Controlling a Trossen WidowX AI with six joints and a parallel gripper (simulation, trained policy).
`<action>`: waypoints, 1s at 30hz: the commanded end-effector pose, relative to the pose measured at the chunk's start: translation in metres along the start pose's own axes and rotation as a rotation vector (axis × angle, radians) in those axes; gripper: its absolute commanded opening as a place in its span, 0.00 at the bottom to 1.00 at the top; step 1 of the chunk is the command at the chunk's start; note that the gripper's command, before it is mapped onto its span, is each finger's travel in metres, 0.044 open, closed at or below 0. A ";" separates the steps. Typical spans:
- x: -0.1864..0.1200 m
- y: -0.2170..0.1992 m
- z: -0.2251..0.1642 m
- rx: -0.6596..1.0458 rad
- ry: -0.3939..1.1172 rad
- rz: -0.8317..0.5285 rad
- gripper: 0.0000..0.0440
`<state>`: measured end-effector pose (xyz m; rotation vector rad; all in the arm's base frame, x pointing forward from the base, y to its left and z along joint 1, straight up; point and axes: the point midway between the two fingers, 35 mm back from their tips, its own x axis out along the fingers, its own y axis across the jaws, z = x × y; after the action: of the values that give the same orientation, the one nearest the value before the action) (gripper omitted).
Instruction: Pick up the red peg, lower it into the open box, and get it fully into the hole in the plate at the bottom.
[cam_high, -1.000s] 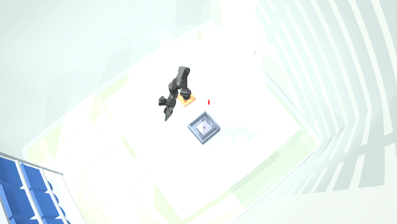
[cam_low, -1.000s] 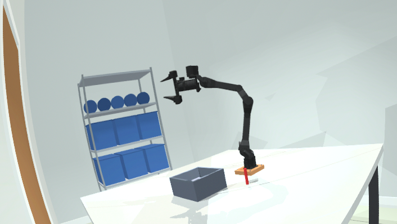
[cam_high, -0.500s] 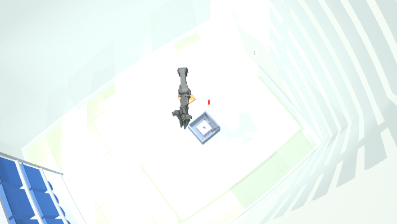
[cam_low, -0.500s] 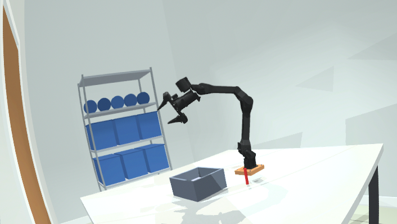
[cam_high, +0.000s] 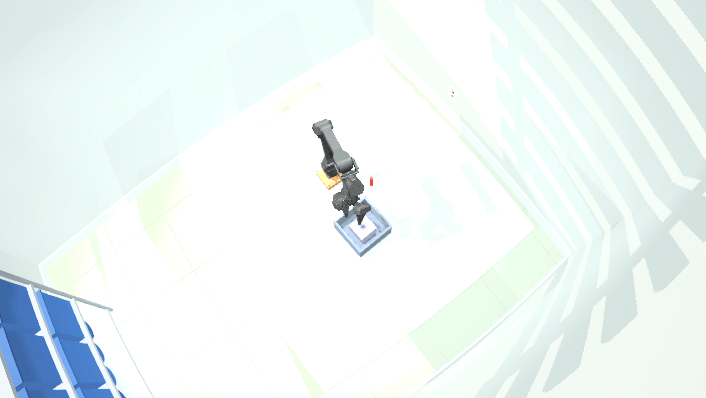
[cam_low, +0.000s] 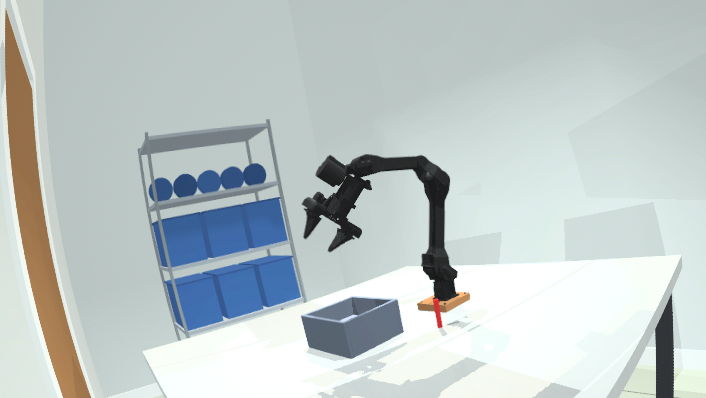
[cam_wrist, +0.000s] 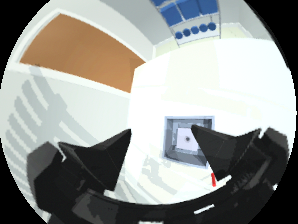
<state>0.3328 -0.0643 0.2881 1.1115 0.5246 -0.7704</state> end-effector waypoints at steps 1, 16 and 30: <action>0.001 -0.012 -0.026 -0.067 0.055 -0.054 1.00; -0.024 -0.088 -0.146 -0.371 0.339 -0.316 1.00; -0.041 -0.159 -0.220 -0.547 0.493 -0.504 1.00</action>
<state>0.1904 0.1089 0.1511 0.6598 1.3568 -0.7094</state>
